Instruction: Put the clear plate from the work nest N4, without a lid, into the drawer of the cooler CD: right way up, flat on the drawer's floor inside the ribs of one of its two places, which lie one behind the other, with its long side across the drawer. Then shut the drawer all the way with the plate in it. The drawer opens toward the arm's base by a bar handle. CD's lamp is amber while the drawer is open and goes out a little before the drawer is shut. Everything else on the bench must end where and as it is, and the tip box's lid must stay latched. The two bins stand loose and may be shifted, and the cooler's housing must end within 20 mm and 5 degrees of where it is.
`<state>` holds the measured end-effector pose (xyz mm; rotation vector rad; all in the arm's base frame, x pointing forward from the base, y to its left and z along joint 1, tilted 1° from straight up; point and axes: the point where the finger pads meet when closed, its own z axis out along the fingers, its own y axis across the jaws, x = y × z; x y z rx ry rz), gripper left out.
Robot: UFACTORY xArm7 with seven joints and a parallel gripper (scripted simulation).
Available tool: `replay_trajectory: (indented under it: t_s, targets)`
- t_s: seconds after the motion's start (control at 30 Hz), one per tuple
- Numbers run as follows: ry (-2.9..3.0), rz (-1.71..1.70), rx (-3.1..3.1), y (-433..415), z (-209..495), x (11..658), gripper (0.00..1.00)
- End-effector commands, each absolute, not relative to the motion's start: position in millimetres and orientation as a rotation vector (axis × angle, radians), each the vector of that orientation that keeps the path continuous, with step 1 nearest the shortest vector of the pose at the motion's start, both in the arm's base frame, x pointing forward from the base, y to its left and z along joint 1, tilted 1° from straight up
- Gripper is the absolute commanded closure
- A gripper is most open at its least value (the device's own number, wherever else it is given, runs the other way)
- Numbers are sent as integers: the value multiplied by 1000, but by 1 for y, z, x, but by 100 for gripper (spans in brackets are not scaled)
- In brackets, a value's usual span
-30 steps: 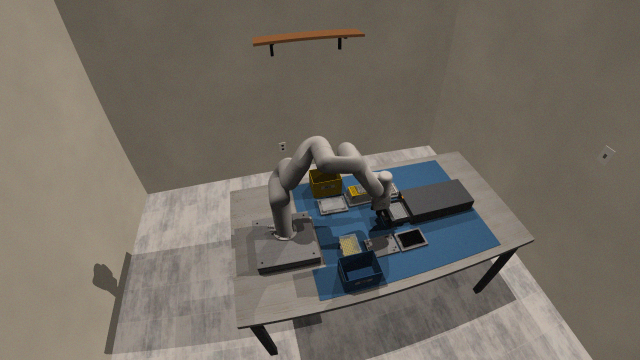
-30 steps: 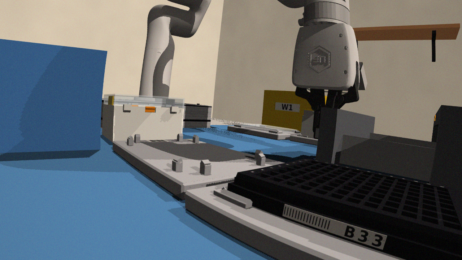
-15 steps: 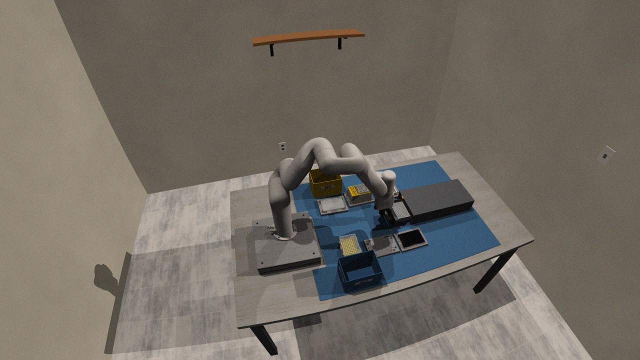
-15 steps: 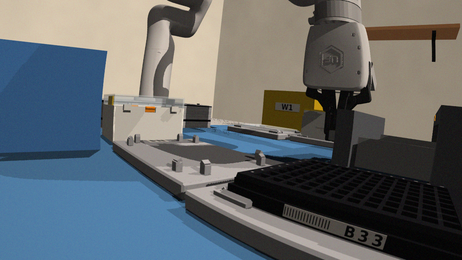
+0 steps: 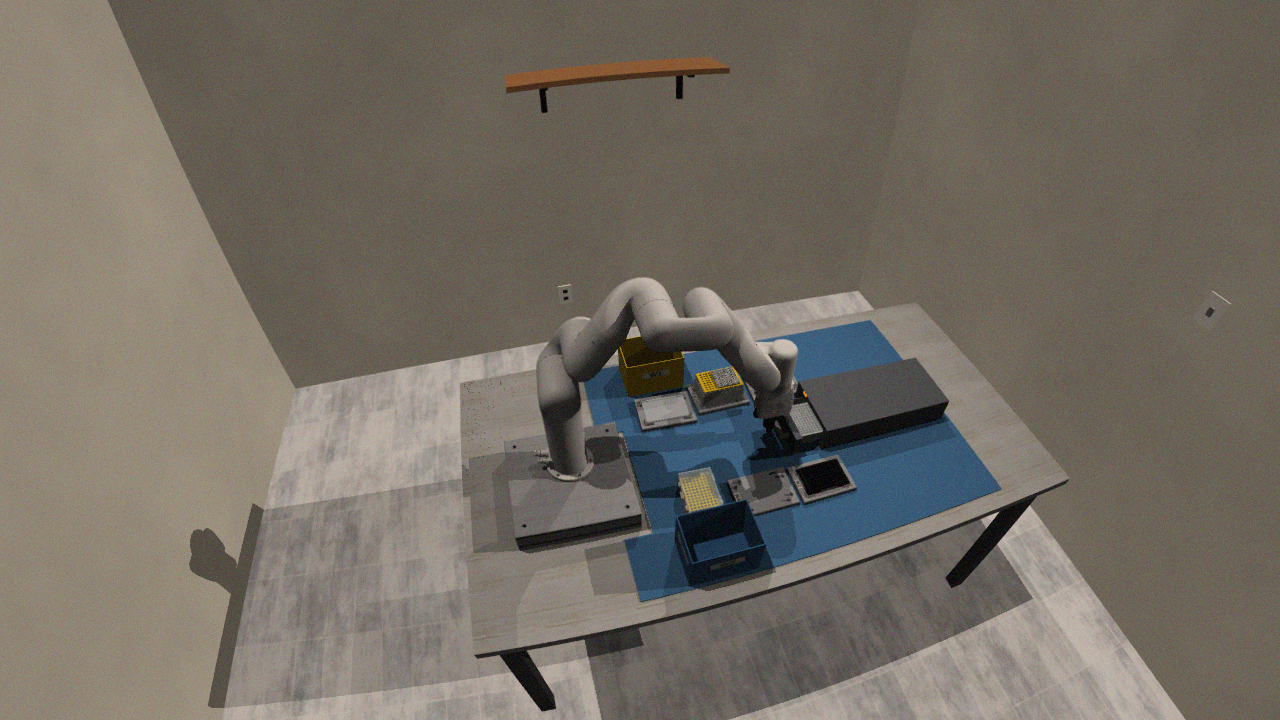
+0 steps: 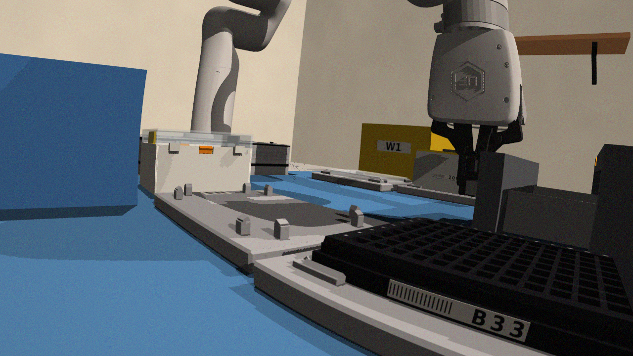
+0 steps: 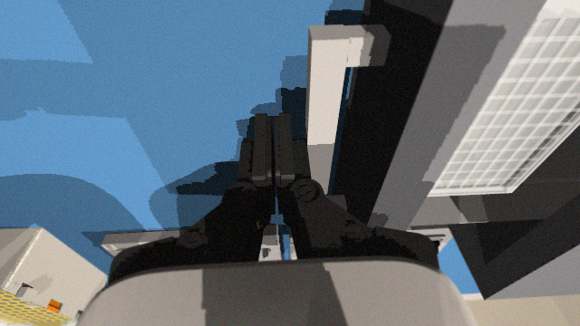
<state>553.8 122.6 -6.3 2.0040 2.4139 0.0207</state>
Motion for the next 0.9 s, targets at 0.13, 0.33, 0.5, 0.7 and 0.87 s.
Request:
replay_trajectory:
  t_s: [0.13,0.33,0.5,0.7,0.87]
  targets:
    - [2411,27,2002,126,-4,571,100]
    - [2411,27,2002,127,-4,576,100]
    - [2411,27,2002,127,-3,580,100]
    - [2411,28,2002,129,-3,590,100]
    - [2411,28,2002,130,-3,595,100]
